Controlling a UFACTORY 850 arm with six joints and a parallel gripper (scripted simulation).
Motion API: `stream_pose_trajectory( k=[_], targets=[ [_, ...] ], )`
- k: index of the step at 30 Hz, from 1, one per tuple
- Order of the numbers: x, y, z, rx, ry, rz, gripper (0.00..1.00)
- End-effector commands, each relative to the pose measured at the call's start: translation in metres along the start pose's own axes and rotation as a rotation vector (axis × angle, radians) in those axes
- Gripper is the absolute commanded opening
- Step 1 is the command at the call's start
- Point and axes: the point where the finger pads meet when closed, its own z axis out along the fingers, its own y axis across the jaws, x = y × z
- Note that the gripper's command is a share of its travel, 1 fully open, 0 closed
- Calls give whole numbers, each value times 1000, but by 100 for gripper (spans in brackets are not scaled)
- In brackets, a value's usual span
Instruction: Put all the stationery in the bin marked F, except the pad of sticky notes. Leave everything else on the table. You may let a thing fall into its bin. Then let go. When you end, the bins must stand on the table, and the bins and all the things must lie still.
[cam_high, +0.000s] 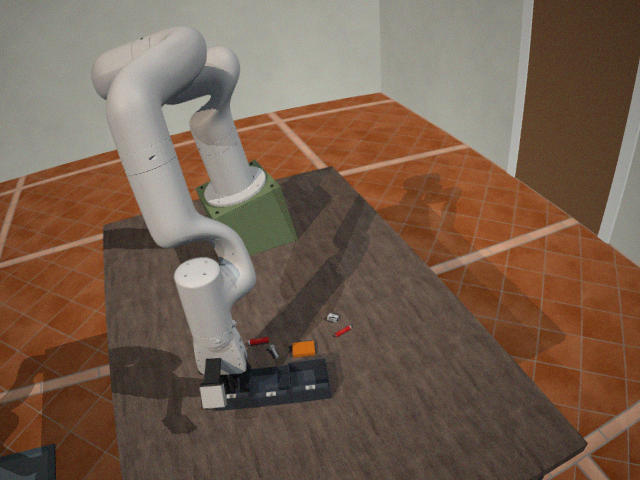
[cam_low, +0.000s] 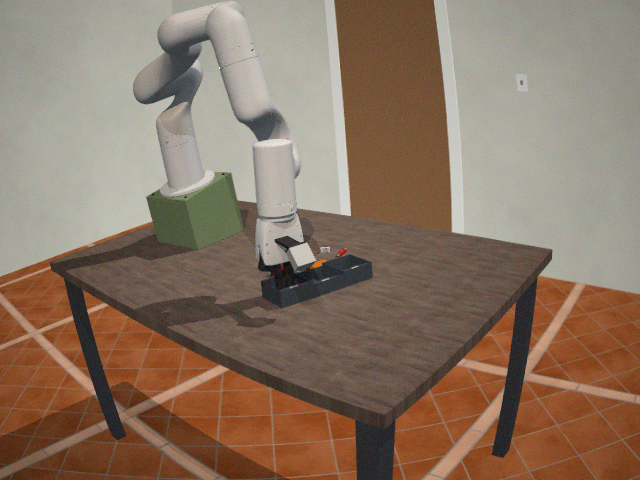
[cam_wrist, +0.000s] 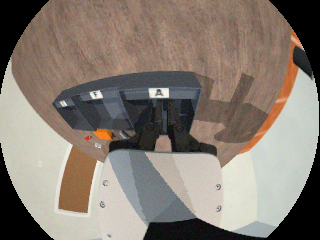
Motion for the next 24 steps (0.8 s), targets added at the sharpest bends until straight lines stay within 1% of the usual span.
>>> stream_pose_trajectory(
  k=[1, 6, 21, 24],
  targets=[
    [1, 0, -1, 0, 2, 0, 7],
    [1, 0, -3, 0, 2, 0, 7],
    [1, 0, -23, 0, 2, 0, 7],
    [1, 0, -25, 0, 2, 0, 7]
  ],
)
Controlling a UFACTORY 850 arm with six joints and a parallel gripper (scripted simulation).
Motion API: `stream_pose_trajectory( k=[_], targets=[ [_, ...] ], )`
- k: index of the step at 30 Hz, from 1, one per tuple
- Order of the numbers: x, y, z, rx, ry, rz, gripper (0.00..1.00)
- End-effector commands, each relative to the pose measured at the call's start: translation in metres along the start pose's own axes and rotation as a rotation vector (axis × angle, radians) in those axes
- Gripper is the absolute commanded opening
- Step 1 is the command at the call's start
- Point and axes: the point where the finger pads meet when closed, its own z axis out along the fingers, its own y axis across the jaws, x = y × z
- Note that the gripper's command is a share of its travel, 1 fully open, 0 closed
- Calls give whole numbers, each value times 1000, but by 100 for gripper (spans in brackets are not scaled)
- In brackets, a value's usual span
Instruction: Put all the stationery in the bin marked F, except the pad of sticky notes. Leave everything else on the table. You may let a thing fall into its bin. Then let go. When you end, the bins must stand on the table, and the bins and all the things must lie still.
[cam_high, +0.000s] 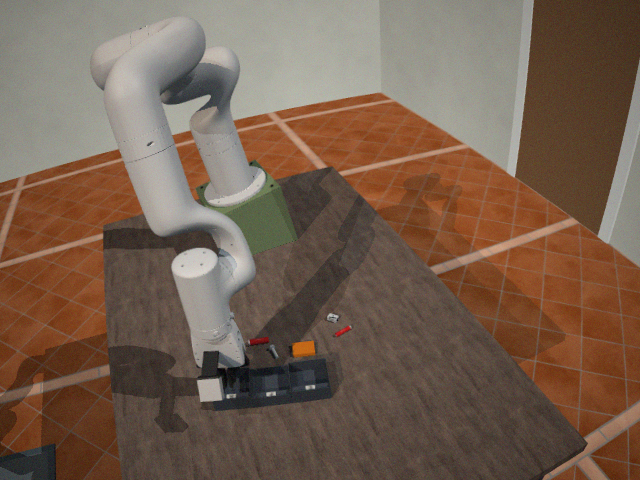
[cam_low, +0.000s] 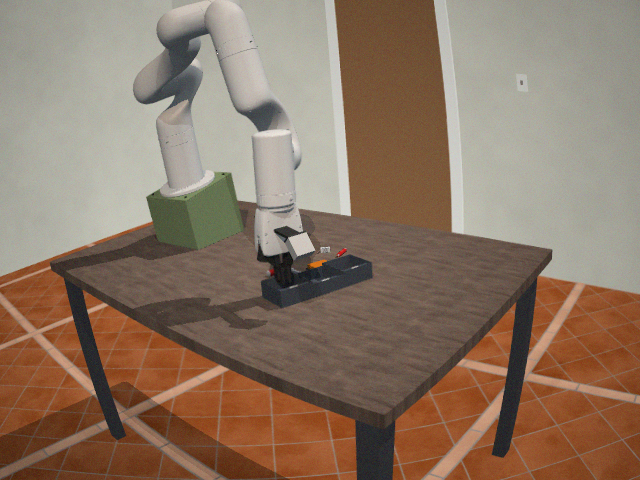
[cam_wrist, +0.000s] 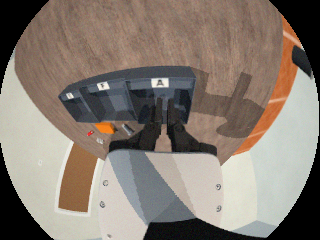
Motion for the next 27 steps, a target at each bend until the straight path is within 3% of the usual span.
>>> stream_pose_trajectory(
  k=[1, 10, 16, 27],
  targets=[
    [1, 0, -5, 0, 1, 0, 7],
    [1, 0, -32, 0, 1, 0, 7],
    [1, 0, -32, 0, 1, 0, 7],
    [0, -55, -32, 1, 1, 0, 7]
  ],
)
